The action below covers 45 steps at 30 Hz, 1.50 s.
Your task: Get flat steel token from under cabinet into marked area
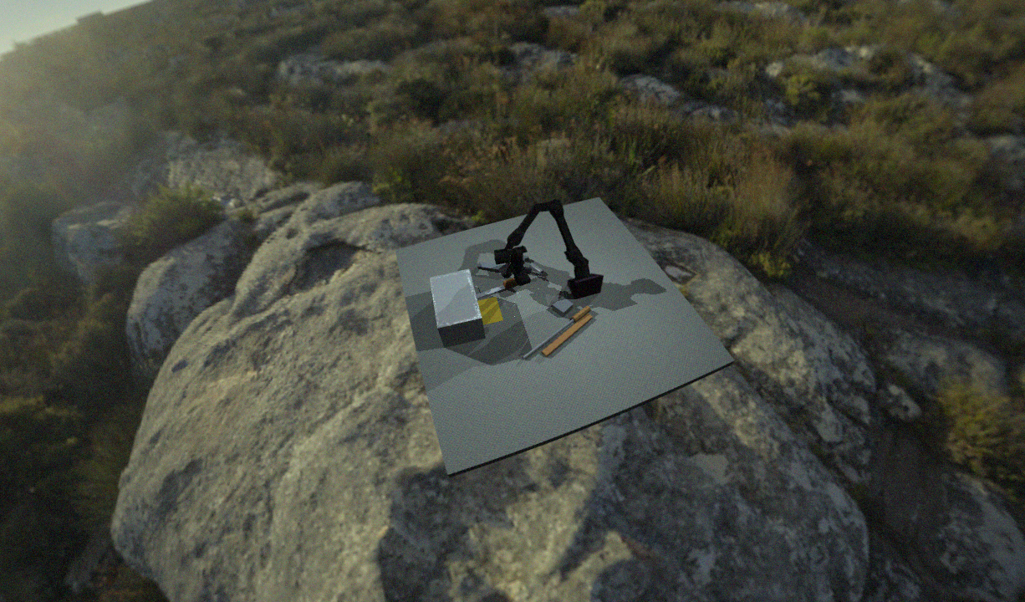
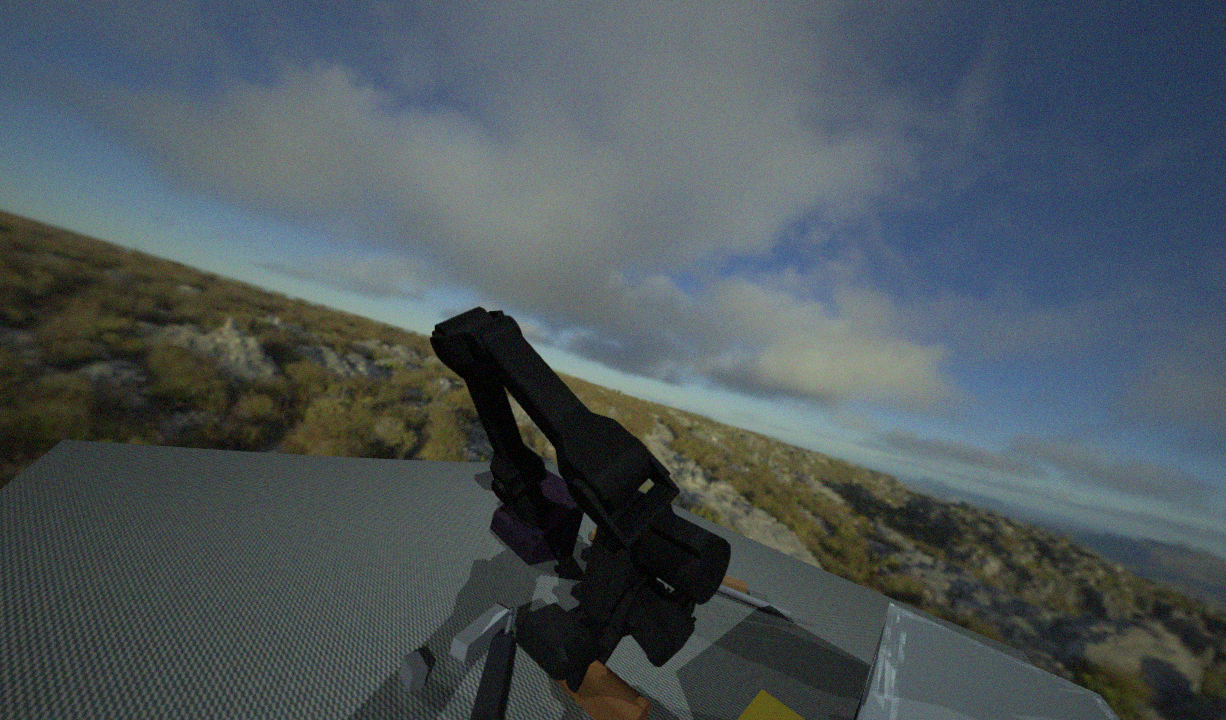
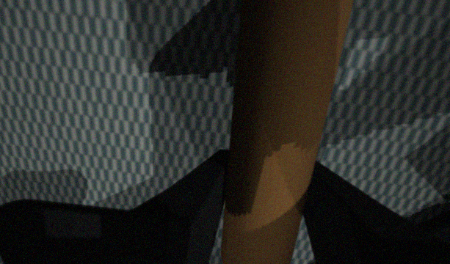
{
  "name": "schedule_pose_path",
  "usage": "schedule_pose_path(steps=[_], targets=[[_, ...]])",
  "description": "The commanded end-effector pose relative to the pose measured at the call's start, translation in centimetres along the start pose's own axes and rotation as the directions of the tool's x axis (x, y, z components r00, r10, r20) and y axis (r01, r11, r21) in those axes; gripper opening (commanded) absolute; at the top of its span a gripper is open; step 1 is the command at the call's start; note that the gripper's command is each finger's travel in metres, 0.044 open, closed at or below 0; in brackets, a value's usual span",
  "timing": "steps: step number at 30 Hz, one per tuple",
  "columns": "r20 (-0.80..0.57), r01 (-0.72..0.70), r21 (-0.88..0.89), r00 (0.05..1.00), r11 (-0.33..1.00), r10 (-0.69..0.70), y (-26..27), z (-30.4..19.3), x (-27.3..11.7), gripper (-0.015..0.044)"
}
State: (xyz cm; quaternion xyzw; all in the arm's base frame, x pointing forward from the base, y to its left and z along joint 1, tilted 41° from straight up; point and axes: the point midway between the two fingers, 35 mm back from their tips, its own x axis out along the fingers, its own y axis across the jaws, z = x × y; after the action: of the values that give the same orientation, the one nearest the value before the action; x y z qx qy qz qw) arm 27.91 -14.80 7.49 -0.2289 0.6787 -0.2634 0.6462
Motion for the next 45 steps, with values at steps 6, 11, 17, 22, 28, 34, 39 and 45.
schedule_pose_path(steps=[6,11,17,22,28,34,39,45], targets=[[-0.008,0.001,-0.007,1.000,1.000,-0.001,0.0,-1.5,0.1,0.0000],[-0.008,0.001,-0.008,1.000,1.000,-0.001,0.0,-2.1,0.1,0.0000],[-0.008,0.001,-0.008,1.000,1.000,-0.001,-0.1,-2.8,0.1,0.0000],[-0.009,0.001,-0.008,1.000,1.000,-0.001,-0.1,-3.4,0.1,0.0000],[-0.009,0.001,-0.009,1.000,1.000,-0.001,-0.2,-4.2,0.1,0.0000],[-0.009,0.001,-0.009,1.000,1.000,-0.001,-0.2,-4.9,0.1,0.0000],[-0.010,0.001,-0.009,1.000,1.000,-0.001,-0.2,-5.5,0.0,0.0000],[-0.010,0.001,-0.009,1.000,1.000,-0.001,-0.3,-6.1,0.0,0.0000]])
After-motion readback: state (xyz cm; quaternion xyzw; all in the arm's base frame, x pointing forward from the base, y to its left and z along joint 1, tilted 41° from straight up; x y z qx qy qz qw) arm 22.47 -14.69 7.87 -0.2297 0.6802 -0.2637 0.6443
